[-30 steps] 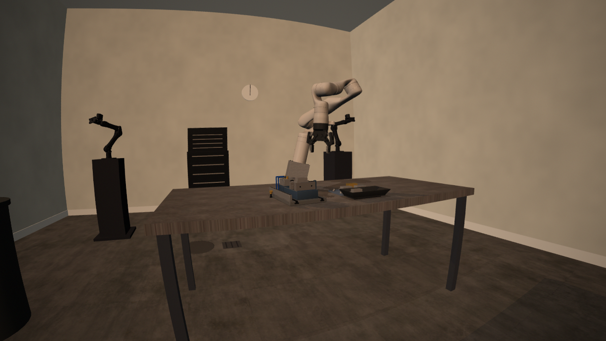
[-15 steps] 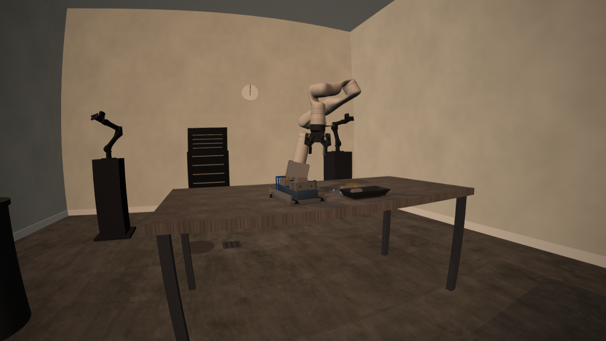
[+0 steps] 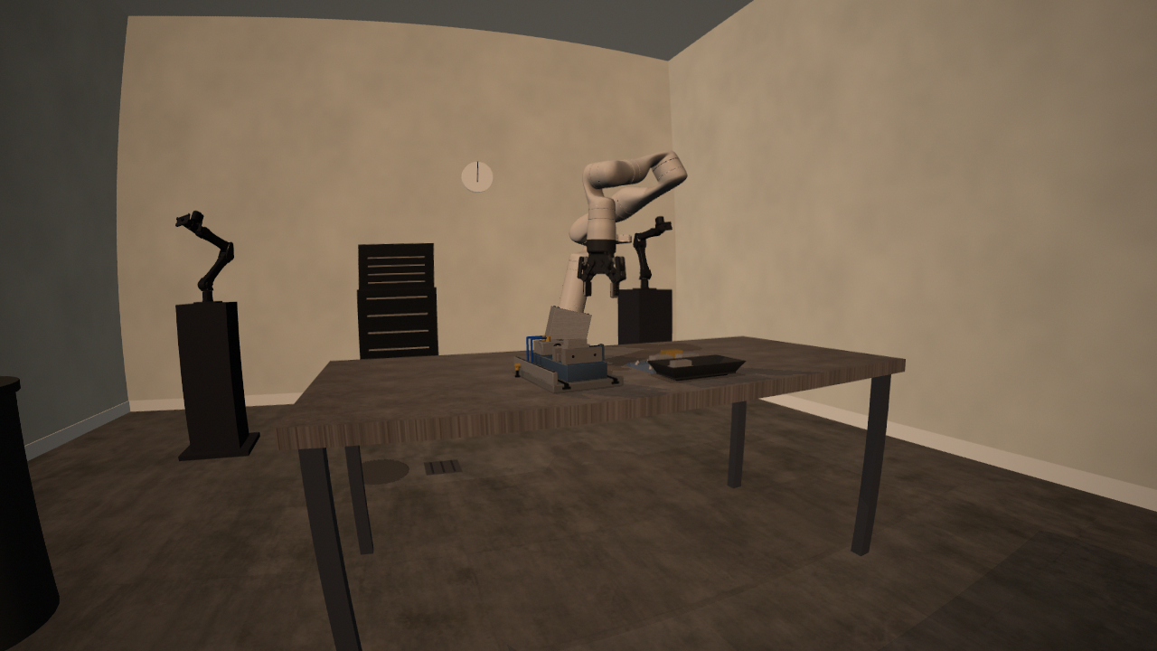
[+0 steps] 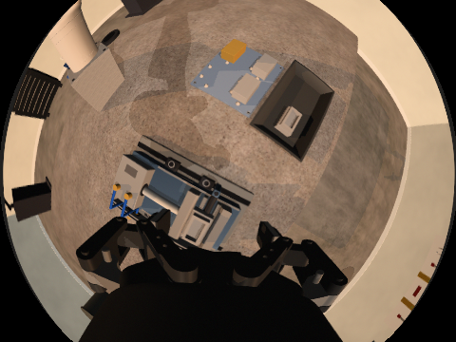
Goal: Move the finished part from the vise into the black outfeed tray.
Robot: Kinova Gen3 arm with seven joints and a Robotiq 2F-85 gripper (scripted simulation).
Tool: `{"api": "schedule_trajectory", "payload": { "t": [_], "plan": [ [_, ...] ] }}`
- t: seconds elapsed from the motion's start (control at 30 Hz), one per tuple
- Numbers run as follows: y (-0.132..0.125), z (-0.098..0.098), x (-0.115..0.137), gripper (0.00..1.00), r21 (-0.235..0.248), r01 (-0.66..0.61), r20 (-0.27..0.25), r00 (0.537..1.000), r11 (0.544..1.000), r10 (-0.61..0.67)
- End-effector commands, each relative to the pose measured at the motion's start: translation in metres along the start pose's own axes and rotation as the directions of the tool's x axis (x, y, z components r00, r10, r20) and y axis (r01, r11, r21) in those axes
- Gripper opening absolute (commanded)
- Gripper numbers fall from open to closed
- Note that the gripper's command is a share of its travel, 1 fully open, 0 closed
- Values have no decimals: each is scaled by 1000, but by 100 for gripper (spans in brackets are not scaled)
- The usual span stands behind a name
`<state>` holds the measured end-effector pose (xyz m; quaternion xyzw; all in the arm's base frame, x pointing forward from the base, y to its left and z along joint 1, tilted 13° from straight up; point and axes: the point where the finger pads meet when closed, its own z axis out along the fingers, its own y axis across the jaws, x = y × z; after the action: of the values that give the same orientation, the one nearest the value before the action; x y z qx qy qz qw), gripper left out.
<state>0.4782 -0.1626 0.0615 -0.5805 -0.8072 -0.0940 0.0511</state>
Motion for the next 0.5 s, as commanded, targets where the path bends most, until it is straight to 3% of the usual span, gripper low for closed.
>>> {"api": "schedule_trajectory", "payload": {
  "t": [0.0, 0.47],
  "plan": [
    [-2, 0, -2, 100, 0, -5, 1, 1000, 1000, 5],
    [-7, 5, -14, 100, -8, -74, -1, 997, 997, 74]
  ]
}}
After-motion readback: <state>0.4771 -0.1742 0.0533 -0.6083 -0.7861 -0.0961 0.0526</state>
